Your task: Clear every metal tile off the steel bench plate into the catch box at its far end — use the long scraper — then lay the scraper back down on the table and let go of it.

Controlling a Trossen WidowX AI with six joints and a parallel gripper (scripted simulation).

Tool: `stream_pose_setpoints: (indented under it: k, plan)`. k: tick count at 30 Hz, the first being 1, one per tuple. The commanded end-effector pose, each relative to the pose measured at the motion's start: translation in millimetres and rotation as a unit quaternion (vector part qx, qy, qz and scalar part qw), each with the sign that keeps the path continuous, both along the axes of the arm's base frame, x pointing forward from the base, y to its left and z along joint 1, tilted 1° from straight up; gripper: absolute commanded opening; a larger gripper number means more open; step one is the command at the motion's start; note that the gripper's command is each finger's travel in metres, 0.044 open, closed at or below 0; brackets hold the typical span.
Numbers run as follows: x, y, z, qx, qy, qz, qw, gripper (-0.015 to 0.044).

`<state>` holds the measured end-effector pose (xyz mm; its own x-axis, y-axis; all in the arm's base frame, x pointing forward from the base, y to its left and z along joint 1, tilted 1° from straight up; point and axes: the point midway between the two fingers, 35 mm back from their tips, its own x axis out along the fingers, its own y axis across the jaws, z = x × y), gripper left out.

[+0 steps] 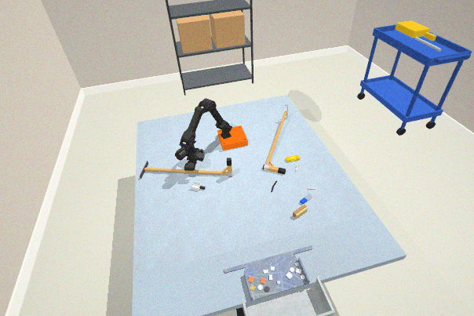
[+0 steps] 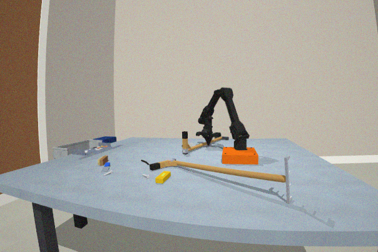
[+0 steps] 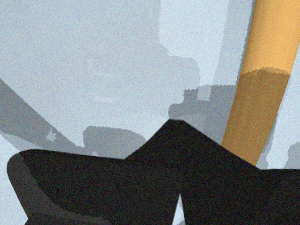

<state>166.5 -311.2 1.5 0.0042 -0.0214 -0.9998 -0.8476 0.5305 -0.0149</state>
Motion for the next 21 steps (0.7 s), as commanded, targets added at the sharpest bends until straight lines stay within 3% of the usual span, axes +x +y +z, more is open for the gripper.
stream_pose_setpoints:
  k: [1,21]
  plan:
    - [4,-3,0,0.001,0.002,-0.003,1.000,0.0000]
    - [20,-15,1,0.000,0.001,-0.003,1.000,0.0000]
